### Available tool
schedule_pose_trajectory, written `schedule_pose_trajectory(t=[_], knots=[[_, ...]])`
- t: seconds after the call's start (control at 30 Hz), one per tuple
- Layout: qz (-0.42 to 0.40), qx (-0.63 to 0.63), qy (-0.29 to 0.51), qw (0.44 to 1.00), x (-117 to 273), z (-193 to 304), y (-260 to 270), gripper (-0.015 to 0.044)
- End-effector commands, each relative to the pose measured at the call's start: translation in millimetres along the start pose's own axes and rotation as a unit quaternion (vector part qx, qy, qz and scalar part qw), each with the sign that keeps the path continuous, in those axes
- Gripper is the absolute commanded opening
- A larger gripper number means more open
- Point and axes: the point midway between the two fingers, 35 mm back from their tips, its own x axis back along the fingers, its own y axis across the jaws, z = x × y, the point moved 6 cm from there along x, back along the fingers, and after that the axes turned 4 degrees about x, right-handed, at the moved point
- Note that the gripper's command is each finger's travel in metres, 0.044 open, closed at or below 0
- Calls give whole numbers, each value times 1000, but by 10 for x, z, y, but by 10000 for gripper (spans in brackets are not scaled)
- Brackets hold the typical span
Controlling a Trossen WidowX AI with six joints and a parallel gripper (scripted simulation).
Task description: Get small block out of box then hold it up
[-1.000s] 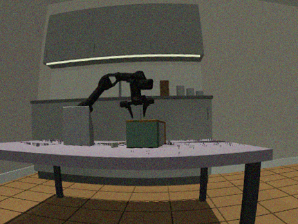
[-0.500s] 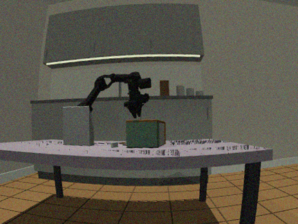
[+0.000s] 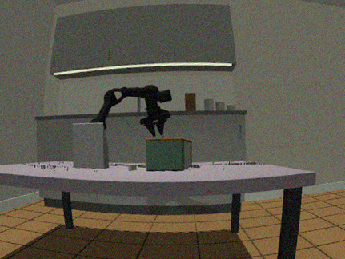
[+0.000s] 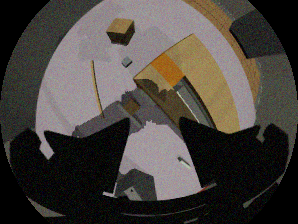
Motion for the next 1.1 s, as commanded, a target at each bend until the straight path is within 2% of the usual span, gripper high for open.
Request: schedule_pose_trajectory(t=[0.0, 0.3, 0.63, 0.7, 1.07], knots=[[55, 493, 23, 868, 16, 4, 244, 285], [79, 729, 50, 678, 33, -16, 383, 285], [88, 905, 89, 407, 51, -30, 513, 285], [88, 912, 92, 391, 52, -31, 520, 285], [88, 912, 92, 391, 52, -31, 520, 285]])
